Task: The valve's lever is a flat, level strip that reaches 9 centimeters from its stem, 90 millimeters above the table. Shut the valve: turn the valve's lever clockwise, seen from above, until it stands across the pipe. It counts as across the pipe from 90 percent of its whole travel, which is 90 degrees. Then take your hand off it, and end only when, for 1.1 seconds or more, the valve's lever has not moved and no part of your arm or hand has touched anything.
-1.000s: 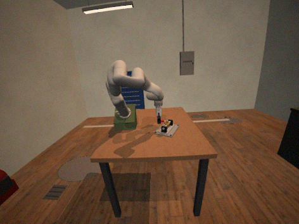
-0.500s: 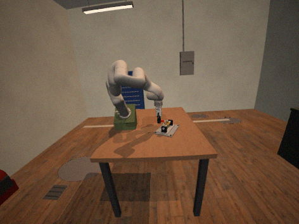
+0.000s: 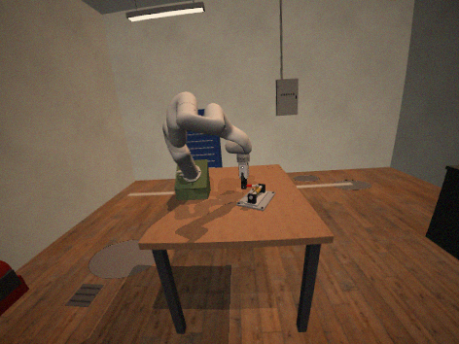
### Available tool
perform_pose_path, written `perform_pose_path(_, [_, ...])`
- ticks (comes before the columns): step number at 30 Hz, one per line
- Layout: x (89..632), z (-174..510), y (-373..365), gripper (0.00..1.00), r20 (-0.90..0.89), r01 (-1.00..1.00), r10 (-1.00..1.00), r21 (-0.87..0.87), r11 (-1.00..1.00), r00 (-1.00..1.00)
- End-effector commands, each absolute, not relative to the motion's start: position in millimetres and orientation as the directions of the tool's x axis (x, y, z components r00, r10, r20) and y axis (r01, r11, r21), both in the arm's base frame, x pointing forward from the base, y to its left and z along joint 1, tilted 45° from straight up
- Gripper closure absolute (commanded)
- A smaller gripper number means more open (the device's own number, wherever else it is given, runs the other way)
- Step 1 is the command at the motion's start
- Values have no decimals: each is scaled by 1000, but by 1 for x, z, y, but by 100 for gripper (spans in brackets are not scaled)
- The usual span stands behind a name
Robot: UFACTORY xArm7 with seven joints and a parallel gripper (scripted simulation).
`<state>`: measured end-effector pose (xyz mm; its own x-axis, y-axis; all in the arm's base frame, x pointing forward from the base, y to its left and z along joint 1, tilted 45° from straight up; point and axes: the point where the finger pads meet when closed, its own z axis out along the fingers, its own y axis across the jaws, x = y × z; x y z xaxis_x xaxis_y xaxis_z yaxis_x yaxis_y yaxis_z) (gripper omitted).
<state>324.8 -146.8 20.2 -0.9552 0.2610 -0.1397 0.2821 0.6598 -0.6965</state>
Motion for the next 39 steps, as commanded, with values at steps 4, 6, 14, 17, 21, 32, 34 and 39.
perform_pose_path(4, [328, 16, -141, 100, -173, 324, 286, -683, 655, -943])
perform_pose_path(6, [328, 15, -140, 100, -186, 343, 299, -679, 649, -936])
perform_pose_path(14, [329, 13, -138, 100, -207, 371, 318, -673, 639, -925])
perform_pose_path(17, [330, 12, -137, 100, -224, 393, 334, -668, 631, -916])
perform_pose_path(21, [330, 11, -136, 100, -233, 407, 343, -665, 627, -910])
perform_pose_path(32, [332, 8, -133, 100, -274, 463, 381, -649, 604, -883])
perform_pose_path(34, [333, 7, -132, 100, -287, 480, 393, -643, 596, -873])
perform_pose_path(39, [333, 7, -132, 100, -290, 485, 397, -642, 594, -871])
